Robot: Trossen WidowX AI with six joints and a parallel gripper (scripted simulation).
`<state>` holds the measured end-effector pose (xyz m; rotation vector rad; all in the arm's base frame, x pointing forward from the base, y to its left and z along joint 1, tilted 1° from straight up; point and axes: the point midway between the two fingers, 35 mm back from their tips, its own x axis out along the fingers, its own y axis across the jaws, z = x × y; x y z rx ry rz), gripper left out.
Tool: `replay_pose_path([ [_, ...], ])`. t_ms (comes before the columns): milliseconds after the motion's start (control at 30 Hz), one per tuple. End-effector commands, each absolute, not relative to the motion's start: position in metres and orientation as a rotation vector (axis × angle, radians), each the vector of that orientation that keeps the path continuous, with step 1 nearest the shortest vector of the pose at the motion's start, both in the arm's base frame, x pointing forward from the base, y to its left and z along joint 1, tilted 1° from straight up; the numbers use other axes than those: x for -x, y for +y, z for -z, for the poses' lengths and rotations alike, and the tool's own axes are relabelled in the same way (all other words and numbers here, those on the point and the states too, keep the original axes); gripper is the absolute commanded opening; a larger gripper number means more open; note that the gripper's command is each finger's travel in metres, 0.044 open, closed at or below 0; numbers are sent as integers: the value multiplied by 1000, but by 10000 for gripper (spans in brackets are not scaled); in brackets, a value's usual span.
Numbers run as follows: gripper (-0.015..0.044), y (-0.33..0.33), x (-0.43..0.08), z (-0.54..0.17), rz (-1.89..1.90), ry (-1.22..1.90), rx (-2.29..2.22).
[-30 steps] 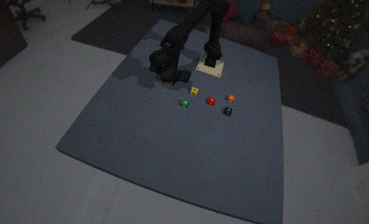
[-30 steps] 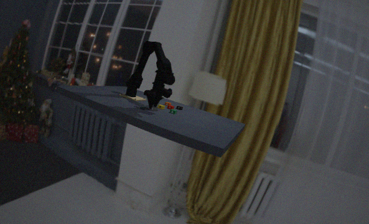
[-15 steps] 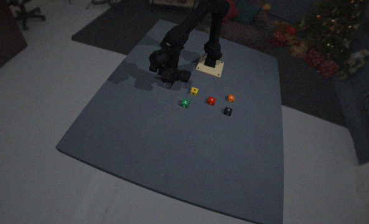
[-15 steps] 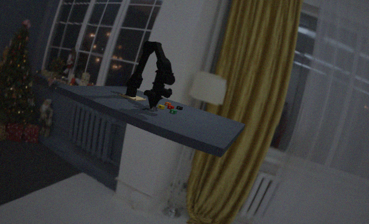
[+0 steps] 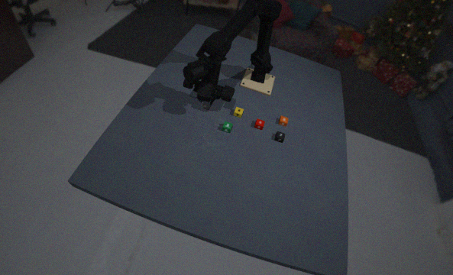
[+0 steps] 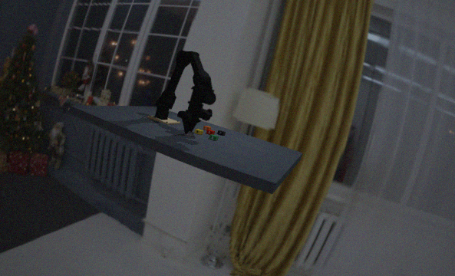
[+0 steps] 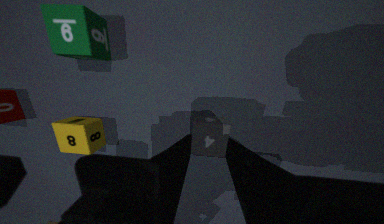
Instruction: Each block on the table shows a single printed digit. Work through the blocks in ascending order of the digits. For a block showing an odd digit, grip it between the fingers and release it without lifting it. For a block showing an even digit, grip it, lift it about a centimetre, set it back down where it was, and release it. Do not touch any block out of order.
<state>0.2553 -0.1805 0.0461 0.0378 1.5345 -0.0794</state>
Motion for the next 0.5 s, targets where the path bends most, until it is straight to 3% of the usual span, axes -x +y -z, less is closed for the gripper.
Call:
replay_pose_path([
  [0, 120, -180, -255, -51, 72, 1533, -34],
  [467, 120, -180, -255, -60, 72, 1533, -34],
])
